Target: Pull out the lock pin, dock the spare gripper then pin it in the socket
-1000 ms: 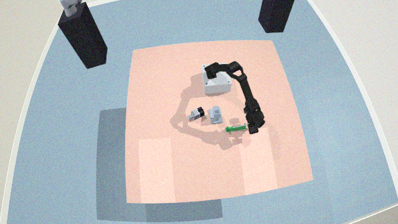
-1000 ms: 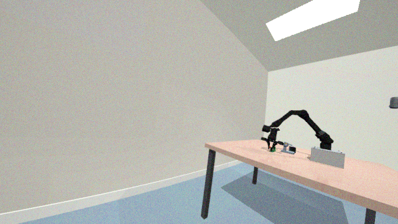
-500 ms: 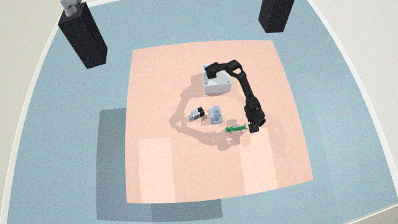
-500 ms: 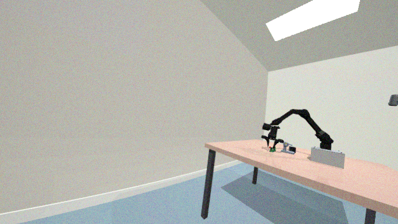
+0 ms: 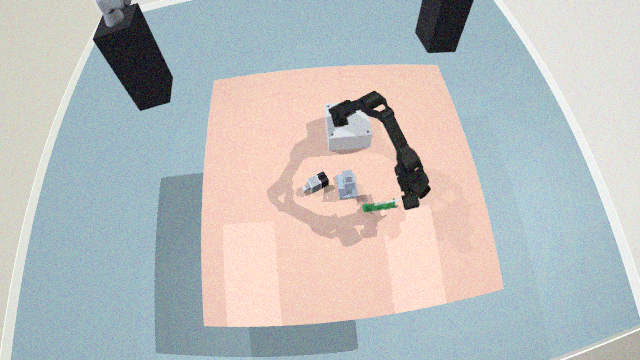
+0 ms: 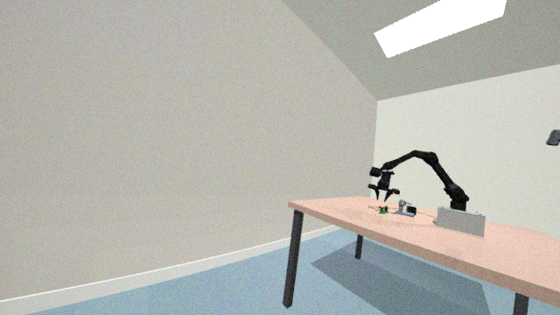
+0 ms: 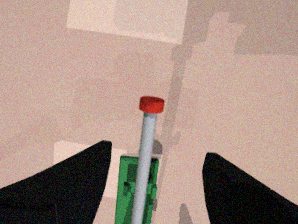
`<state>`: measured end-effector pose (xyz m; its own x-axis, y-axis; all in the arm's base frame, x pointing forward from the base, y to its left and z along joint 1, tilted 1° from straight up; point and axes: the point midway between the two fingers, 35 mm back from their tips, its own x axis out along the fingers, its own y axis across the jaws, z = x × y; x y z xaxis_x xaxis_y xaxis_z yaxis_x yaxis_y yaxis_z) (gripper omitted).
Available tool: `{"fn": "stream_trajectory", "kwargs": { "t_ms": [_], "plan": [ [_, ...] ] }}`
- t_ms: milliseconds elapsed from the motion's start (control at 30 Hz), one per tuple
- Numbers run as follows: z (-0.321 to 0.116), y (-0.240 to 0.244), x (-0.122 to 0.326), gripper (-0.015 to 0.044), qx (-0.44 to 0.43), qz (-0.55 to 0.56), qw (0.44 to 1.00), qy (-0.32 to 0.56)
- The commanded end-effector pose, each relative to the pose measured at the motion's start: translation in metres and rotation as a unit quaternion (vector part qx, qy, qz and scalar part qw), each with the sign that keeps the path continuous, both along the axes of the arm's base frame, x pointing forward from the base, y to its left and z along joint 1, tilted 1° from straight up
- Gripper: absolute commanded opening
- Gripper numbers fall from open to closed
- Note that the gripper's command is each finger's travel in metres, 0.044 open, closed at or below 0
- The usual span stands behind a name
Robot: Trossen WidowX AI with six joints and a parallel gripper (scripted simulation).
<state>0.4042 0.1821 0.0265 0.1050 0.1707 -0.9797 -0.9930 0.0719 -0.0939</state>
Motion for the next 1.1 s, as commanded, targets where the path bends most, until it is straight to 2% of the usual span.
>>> {"fn": "stream_trajectory", "kwargs": {
  "t_ms": [0,167,233,367,700,933,1067],
  "plan": [
    [0.01,0.0,0.0,0.02,0.0,0.0,1.0,0.0],
    [0.003,0.0,0.0,0.0331,0.0,0.0,1.0,0.0],
    [0.01,-0.009,0.0,0.0279,-0.003,0.0,1.0,0.004],
    [0.051,-0.057,-0.005,0.018,-0.021,0.001,0.999,0.028],
    [0.055,-0.065,-0.007,0.018,-0.023,0.002,0.999,0.032],
    [-0.009,-0.066,-0.004,0.018,-0.023,0.001,0.999,0.032],
    [-0.013,-0.066,-0.004,0.018,-0.023,0.001,0.999,0.032]
  ]
}}
